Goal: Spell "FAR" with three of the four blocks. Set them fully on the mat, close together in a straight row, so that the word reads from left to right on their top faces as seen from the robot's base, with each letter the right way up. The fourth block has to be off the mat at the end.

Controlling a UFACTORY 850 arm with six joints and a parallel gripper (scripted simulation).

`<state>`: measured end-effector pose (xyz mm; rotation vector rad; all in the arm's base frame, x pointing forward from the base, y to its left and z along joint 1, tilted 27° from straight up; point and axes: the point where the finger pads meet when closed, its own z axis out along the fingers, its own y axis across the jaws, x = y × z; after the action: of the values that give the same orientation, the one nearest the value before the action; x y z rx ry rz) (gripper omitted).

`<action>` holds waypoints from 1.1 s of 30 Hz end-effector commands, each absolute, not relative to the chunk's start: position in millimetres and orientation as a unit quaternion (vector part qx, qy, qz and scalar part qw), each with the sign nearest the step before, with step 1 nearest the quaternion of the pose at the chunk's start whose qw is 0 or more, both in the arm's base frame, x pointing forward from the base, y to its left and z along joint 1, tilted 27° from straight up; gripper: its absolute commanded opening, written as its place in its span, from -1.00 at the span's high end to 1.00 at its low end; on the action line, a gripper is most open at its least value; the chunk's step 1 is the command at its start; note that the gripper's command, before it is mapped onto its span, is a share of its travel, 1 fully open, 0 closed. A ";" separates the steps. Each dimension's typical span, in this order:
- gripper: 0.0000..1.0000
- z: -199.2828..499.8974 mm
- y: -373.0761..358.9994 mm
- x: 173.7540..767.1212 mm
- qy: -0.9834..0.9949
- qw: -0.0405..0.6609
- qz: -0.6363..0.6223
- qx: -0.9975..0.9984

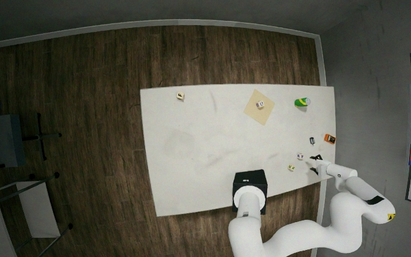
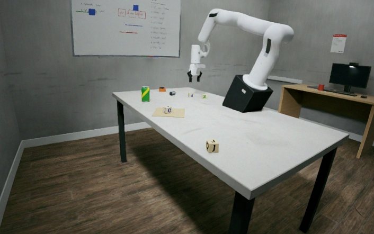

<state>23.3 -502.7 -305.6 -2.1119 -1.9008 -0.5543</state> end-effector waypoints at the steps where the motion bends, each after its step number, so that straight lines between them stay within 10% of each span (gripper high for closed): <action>1: -1.00 -318.0 -530.0 34.7 -0.651 0.125 -0.192 -0.724; 33: -1.00 -333.4 -577.2 73.6 -0.652 0.126 -0.192 -0.723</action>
<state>73.4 -575.1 -334.3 -2.1052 -1.8963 -0.5583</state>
